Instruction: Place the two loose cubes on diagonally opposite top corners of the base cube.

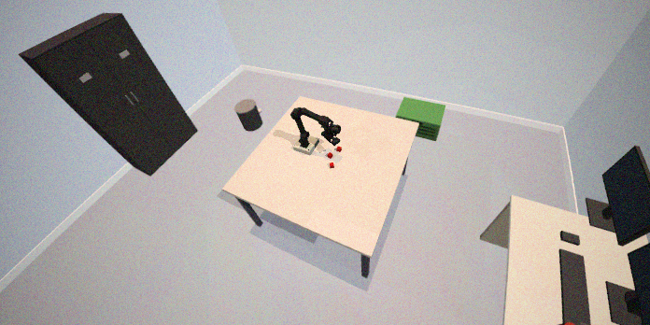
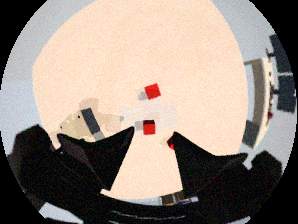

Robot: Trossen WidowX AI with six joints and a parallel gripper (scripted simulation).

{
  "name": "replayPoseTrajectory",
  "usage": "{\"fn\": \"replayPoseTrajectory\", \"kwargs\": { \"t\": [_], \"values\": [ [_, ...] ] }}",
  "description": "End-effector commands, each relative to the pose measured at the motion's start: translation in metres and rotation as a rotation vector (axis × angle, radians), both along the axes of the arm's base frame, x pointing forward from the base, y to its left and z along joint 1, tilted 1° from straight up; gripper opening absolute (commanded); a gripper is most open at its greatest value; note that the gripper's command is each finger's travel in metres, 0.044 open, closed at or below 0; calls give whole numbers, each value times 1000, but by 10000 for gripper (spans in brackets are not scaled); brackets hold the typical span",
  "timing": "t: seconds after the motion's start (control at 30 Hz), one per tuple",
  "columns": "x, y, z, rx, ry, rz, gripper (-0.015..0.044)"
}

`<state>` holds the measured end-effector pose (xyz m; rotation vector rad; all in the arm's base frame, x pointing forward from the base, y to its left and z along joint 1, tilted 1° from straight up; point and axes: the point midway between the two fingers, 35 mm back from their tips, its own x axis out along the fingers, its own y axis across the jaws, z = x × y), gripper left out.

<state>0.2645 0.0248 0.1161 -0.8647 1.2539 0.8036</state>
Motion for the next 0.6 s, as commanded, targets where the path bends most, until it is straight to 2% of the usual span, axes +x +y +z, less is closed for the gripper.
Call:
{"fn": "replayPoseTrajectory", "kwargs": {
  "t": [0.0, 0.43, 0.57],
  "values": [
    [-4, -16, 0, -27, 44, 57, 265],
    [-14, -40, -2, -44, 116, 148, 265],
    [-11, -40, -32, -44, 116, 148, 265]
  ]
}}
